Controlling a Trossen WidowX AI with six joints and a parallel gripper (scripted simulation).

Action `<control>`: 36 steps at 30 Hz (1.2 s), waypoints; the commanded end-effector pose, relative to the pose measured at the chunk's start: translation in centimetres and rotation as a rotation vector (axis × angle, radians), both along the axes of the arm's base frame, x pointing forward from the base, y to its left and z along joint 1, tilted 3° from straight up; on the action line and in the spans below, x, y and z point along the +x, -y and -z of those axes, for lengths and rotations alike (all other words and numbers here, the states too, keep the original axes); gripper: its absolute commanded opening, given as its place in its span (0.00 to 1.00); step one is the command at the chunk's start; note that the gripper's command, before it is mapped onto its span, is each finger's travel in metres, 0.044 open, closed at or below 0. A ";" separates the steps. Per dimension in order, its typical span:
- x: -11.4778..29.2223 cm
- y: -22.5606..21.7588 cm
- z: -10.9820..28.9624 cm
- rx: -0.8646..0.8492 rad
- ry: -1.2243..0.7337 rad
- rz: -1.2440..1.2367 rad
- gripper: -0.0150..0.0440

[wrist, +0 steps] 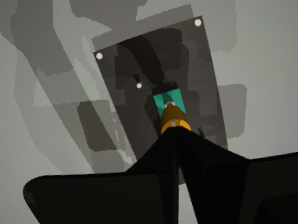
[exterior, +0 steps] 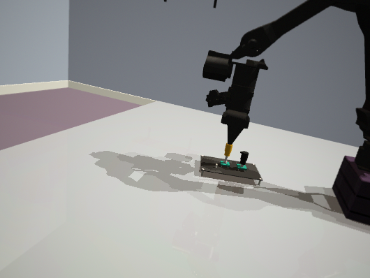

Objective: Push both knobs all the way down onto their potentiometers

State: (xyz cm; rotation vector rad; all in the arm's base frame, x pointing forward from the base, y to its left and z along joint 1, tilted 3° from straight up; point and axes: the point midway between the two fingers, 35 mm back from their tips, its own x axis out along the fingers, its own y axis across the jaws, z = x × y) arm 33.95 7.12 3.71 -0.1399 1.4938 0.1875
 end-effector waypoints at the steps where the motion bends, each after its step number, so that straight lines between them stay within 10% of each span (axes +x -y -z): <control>1: 0.1 0.0 0.3 -0.004 0.003 -0.001 0.25; 36: 0.2 0.0 1.6 -0.004 0.003 -0.001 0.25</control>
